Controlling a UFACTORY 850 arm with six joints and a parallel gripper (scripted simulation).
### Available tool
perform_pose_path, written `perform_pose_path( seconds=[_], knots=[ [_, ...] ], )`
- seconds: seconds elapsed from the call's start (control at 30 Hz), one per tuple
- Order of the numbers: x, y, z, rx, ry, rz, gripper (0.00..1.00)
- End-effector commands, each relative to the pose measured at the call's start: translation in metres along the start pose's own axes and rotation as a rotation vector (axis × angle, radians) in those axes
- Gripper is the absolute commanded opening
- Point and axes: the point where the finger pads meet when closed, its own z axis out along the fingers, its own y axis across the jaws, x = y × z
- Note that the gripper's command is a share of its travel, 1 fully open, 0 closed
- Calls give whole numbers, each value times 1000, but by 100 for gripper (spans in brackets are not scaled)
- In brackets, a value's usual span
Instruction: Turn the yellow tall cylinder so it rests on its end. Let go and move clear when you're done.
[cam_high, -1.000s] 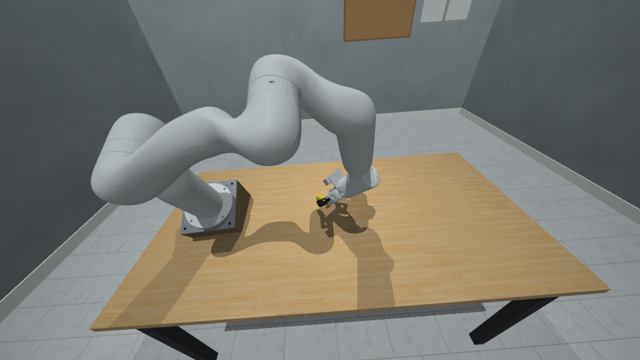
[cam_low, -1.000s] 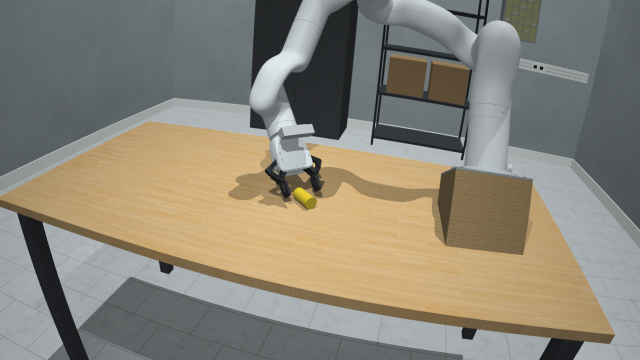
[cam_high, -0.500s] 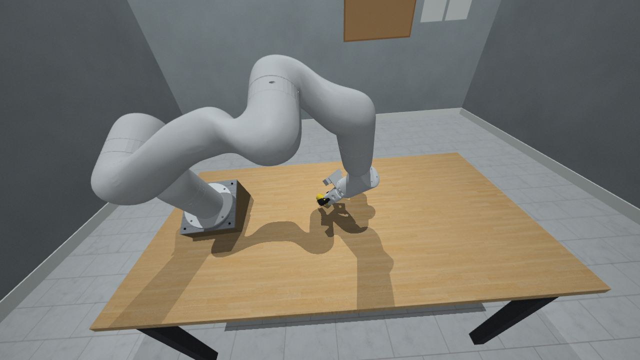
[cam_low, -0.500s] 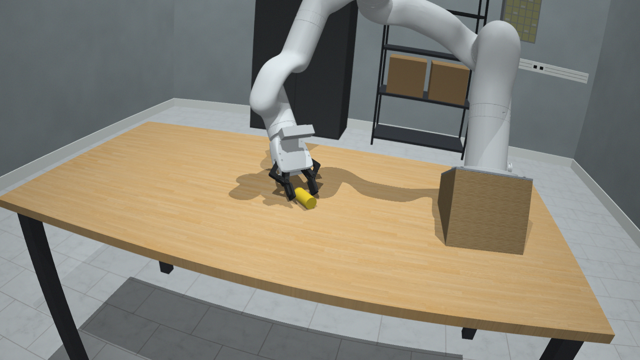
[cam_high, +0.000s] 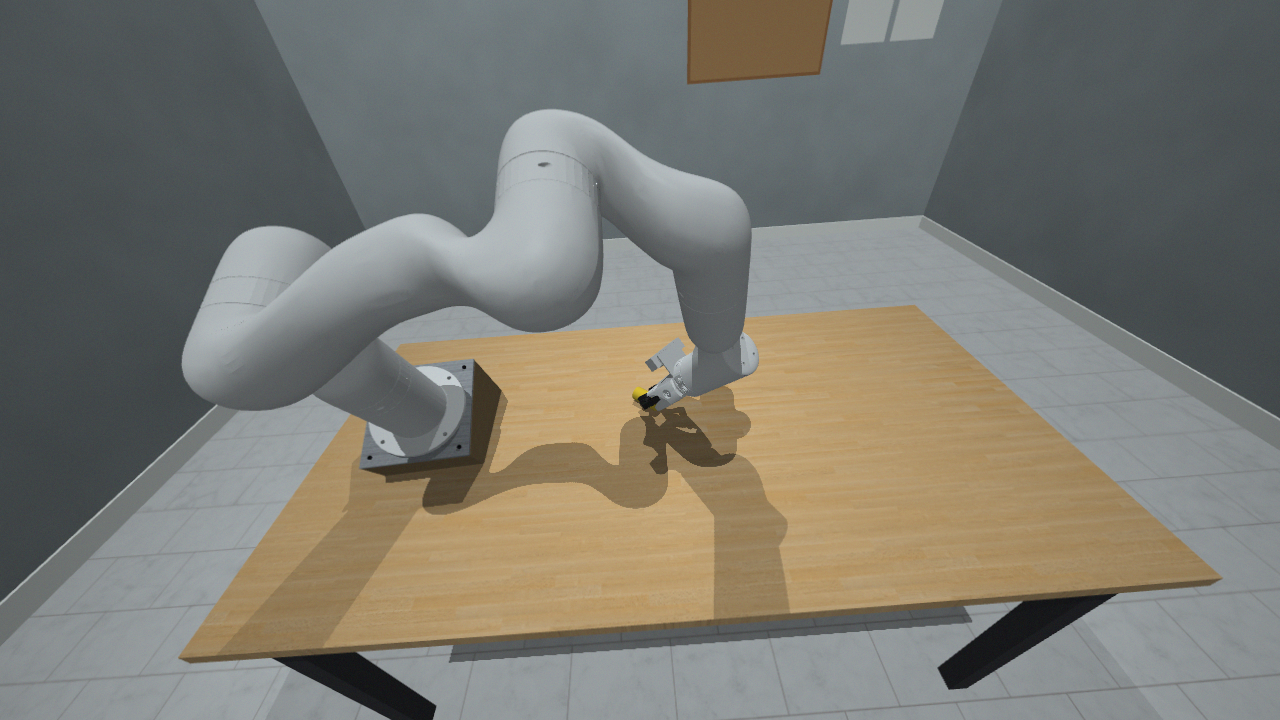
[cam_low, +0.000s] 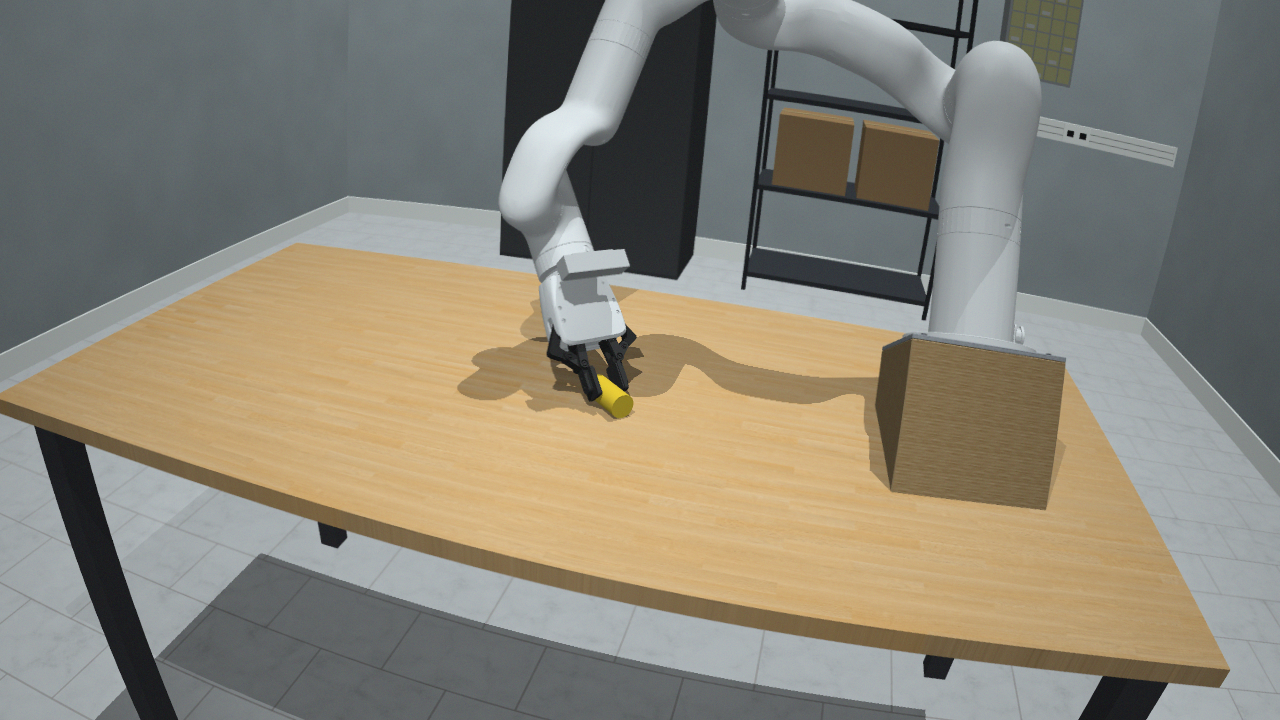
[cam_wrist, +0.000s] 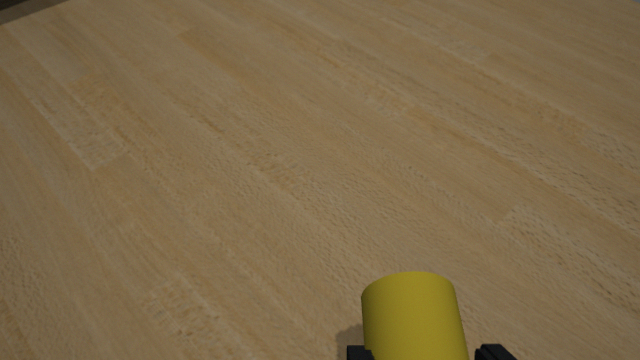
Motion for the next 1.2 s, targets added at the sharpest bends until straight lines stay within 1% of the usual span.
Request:
perform_pose_path(
  seconds=[0.0,0.9,1.0,1.17],
  knots=[
    [0,1,-1,-1,-1,-1,34],
    [0,1,-1,-1,-1,-1,34],
    [5,1,-6,-1,-1,-1,34],
    [20,1,-22,-1,-1,-1,34]
  ],
)
